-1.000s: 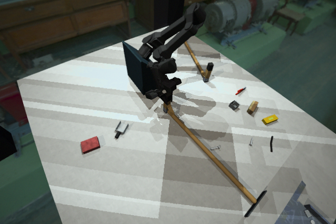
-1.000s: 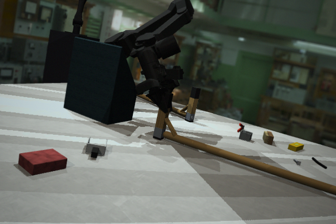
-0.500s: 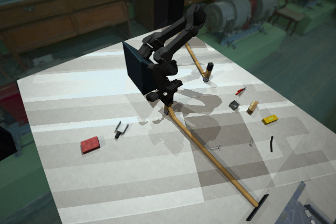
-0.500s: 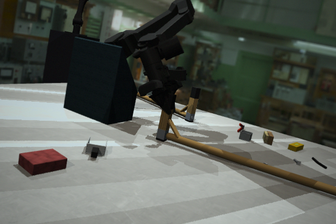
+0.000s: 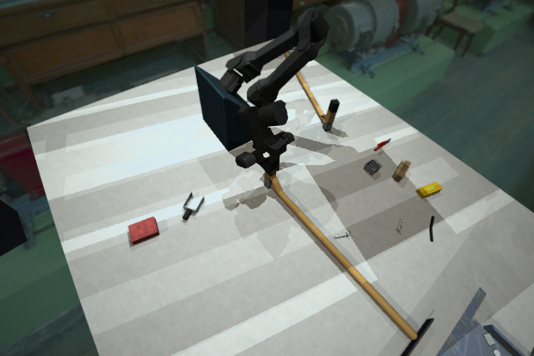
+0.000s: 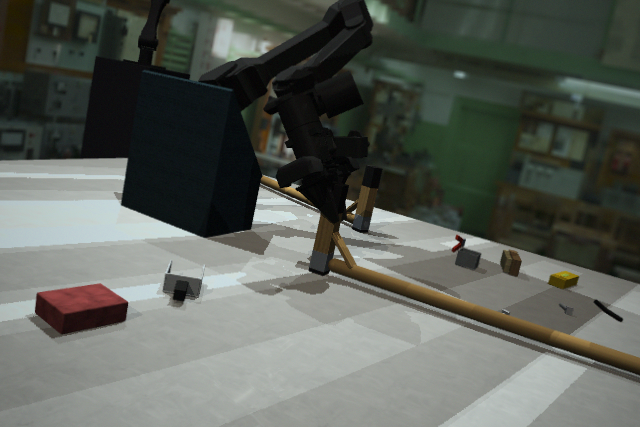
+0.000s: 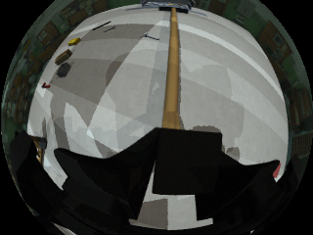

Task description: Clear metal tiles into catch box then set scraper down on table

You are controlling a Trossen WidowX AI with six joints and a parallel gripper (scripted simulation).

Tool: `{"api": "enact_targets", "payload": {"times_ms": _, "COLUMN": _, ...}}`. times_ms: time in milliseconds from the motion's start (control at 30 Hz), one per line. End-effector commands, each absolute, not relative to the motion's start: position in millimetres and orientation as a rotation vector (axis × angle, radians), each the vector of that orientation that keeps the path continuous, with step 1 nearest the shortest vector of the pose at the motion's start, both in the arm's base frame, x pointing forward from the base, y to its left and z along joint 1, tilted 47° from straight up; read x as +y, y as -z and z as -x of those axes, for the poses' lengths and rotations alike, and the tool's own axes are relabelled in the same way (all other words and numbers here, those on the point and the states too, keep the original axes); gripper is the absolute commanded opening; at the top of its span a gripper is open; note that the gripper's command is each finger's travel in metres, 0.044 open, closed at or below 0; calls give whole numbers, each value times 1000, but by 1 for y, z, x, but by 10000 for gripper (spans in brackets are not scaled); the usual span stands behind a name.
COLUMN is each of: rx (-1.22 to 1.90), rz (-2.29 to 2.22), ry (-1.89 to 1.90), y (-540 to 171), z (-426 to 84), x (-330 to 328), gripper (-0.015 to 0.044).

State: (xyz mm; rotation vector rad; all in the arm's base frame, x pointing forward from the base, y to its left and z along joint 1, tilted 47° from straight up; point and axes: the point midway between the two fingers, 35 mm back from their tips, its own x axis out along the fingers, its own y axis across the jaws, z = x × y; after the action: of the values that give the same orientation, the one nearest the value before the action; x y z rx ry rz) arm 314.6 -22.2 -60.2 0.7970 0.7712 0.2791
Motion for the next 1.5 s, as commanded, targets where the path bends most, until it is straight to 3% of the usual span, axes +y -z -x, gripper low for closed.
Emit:
{"api": "enact_targets", "payload": {"times_ms": 0, "rx": 764, "rz": -797, "ry": -268, "y": 61, "z": -326, "x": -28, "gripper": 0}}
{"api": "enact_targets", "payload": {"times_ms": 1467, "rx": 764, "rz": -801, "ry": -262, "y": 45, "z": -392, "x": -27, "gripper": 0}}
